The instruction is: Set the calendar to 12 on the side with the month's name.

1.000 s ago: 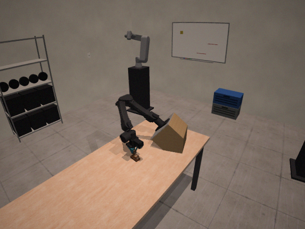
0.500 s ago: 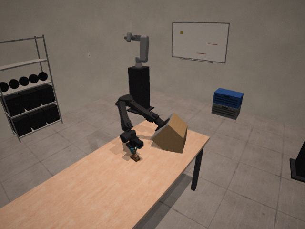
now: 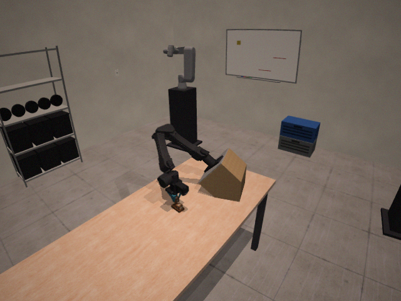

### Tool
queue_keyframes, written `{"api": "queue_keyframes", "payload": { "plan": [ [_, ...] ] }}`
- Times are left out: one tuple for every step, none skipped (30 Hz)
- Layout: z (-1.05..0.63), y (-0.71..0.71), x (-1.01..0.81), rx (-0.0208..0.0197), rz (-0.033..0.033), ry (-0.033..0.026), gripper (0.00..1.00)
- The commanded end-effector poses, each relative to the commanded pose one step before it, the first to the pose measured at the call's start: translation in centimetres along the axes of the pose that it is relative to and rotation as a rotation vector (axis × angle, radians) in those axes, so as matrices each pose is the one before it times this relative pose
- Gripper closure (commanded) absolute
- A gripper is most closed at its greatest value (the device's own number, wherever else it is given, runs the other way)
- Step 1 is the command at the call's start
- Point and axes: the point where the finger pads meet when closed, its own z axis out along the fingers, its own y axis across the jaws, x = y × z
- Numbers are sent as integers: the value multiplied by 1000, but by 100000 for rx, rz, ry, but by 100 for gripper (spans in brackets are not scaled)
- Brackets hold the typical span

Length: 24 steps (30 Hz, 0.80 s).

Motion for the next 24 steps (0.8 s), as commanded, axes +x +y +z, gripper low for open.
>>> {"api": "queue_keyframes", "payload": {
  "plan": [
    [-536,-1200,-409,1625,368,-1854,73],
    [0,0,0,0,0,0,73],
    [0,0,0,0,0,0,73],
    [0,0,0,0,0,0,73],
    [1,0,0,1,2,0,73],
    [6,-3,0,5,11,2,73],
    [14,-7,-1,14,29,4,73],
    [27,-13,-2,26,54,8,73],
    [43,-21,-3,41,86,13,73],
    [61,-29,-3,58,123,19,73],
    [-31,-126,40,454,396,-65,73],
    [-91,-185,48,712,493,-132,73],
    [-57,-193,18,729,626,-132,73],
    [74,11,-23,-57,-10,22,73],
    [149,82,-16,-362,-146,108,73],
    [163,91,-26,-394,-185,111,73],
    [0,0,0,0,0,0,73],
    [0,0,0,0,0,0,73],
    [-88,-12,-328,373,-912,-313,73],
    [109,8,128,-146,348,126,73],
    [37,-79,266,137,836,126,73],
    [40,-73,234,139,736,110,73],
    [109,40,-46,-138,-181,18,73],
    [142,104,-216,-272,-731,-49,73]
  ]
}}
